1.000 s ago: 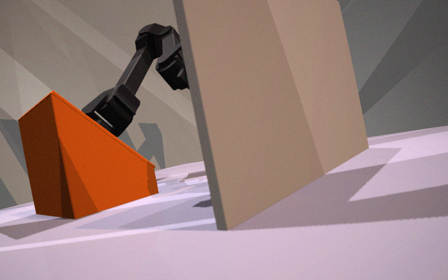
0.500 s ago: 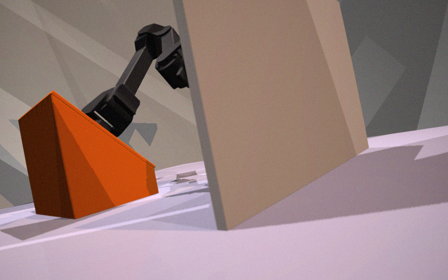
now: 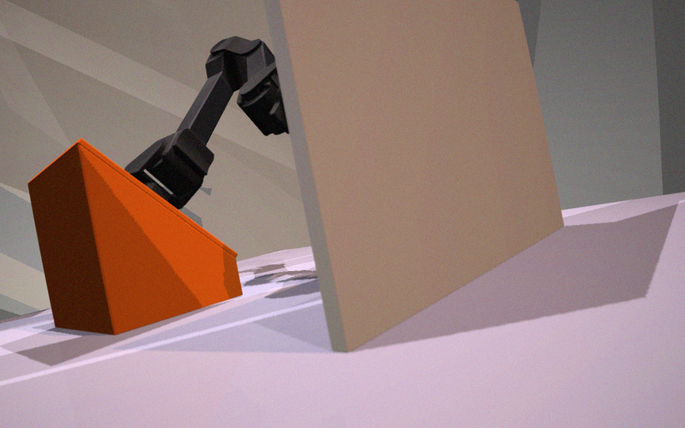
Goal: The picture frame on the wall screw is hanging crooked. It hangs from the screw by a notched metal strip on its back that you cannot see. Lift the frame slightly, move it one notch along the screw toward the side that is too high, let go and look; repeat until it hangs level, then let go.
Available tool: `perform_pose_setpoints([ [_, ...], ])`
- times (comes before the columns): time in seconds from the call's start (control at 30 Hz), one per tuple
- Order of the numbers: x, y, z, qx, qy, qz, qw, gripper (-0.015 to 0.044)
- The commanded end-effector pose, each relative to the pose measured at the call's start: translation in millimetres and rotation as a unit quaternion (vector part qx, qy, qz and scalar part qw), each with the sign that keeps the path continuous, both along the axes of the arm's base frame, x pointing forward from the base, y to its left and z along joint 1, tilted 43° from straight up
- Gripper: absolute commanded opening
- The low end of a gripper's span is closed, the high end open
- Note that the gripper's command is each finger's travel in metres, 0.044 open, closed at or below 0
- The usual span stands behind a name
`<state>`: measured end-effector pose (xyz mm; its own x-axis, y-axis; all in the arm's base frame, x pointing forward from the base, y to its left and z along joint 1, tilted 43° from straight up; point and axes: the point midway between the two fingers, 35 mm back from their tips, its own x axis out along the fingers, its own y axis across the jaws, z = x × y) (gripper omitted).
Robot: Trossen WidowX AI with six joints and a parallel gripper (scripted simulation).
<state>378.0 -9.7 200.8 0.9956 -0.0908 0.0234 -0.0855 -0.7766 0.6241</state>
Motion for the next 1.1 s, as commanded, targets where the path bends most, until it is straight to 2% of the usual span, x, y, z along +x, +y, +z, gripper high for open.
perform_pose_setpoints([
  [0.0, 0.0, -2.2, 2.2, -0.001, -0.005, -0.007, 1.000, 0.0000],
  [1.07, 0.0, -1.1, 6.3, -0.001, -0.005, -0.007, 1.000, 0.0000],
])
